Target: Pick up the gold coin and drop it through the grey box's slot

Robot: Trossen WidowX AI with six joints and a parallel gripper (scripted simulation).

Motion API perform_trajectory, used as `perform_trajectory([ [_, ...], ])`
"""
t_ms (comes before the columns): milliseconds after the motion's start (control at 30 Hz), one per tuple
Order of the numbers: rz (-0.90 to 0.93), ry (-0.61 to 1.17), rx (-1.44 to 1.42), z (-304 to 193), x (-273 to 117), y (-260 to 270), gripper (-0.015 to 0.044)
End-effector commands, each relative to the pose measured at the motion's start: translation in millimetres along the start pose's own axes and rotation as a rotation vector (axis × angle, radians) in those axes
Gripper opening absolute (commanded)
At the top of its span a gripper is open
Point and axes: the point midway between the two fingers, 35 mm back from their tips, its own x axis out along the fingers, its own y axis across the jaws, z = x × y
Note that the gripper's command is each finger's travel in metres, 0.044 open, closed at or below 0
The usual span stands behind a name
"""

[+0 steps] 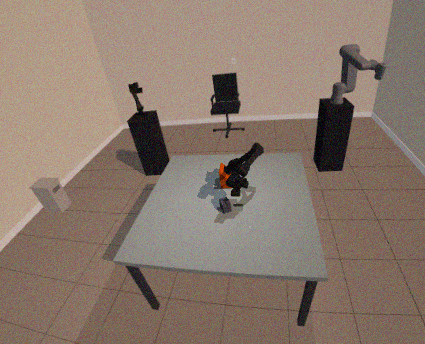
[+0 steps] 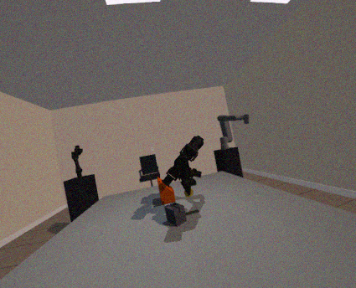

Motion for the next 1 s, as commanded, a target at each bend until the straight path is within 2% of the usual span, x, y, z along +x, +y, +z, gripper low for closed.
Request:
perform_trajectory([
  [0,-0.004,0.003,-0.007,0.1,-7.9,0.0,0.0000],
  [967,-0.005,0.001,0.935,3.1,-8.1,7.3,0.0000],
])
